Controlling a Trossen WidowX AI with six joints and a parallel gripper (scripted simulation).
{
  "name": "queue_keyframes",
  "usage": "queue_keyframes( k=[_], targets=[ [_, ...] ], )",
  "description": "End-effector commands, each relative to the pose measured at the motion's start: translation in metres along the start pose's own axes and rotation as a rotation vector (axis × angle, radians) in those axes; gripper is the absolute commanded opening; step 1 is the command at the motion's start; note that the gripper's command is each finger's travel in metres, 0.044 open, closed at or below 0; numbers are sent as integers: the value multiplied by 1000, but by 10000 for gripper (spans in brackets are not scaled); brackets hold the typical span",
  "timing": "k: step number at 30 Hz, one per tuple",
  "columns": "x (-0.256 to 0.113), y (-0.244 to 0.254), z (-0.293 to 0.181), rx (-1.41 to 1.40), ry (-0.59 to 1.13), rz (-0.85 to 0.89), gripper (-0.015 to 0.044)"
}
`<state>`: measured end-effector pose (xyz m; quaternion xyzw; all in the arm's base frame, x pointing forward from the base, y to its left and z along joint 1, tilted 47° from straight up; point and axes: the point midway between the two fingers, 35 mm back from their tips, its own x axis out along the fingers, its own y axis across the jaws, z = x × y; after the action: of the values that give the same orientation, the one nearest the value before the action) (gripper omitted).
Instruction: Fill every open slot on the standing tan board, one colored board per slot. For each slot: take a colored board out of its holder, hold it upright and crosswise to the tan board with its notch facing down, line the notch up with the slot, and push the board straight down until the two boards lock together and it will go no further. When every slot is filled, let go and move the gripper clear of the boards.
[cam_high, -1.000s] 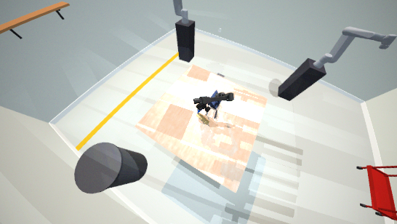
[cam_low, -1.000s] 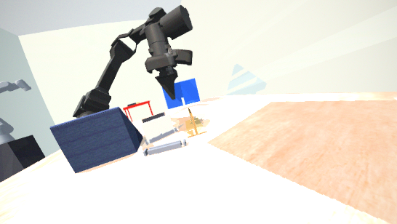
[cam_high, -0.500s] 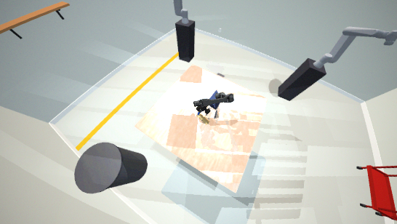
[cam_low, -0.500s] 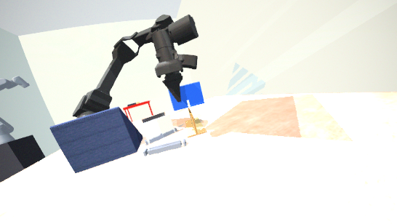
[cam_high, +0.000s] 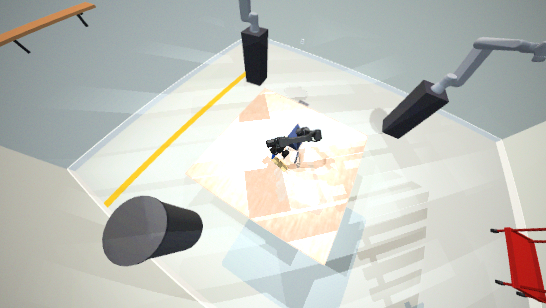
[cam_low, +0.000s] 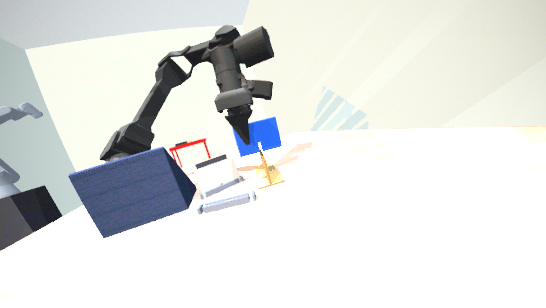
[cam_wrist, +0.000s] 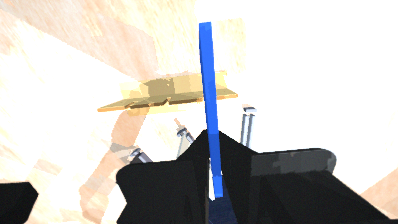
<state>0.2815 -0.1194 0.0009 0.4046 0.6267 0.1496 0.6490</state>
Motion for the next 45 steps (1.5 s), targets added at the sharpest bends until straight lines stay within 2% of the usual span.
queue_keyframes(
  k=[1, 45],
  targets=[
    [3, 0, 0, 4, -3, 6, 0],
    [32, 1, 0, 4, -3, 7, 0]
  ],
)
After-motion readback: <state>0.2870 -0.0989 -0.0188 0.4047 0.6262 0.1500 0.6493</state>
